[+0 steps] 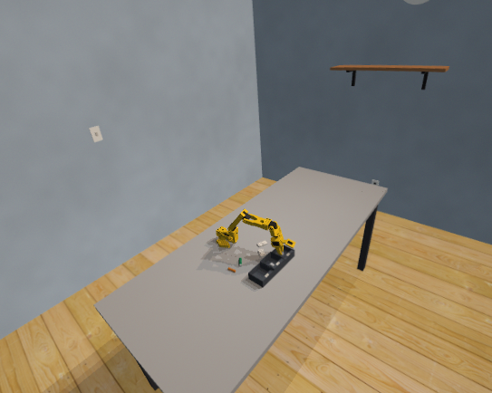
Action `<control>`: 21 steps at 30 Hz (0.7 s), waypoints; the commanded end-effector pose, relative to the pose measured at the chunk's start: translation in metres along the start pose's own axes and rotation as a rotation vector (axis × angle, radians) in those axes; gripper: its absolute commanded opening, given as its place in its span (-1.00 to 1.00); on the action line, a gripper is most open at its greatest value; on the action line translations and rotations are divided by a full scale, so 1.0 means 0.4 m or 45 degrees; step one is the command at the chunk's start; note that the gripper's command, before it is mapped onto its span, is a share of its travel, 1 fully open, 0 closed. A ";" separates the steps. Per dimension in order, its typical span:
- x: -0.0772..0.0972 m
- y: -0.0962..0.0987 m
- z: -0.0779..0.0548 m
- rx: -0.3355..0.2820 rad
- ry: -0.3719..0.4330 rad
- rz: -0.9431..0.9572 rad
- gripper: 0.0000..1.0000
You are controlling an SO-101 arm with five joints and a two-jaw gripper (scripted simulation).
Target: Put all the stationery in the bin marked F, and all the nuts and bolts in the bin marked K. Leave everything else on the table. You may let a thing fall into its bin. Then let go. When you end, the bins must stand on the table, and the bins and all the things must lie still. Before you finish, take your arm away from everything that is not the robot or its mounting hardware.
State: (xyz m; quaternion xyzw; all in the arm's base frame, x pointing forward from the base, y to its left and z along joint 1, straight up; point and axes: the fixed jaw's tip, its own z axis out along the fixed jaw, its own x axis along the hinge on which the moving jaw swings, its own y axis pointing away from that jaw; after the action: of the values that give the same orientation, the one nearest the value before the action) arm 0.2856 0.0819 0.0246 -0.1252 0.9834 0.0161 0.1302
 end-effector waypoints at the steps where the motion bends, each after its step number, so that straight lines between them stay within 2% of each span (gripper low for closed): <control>1: -0.029 0.005 -0.034 -0.004 -0.095 0.003 -1.00; 21: -0.027 0.005 -0.021 -0.004 -0.095 0.003 -1.00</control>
State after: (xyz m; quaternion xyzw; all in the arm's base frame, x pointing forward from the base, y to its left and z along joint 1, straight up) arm 0.2871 0.0823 0.0212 -0.1250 0.9826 0.0169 0.1363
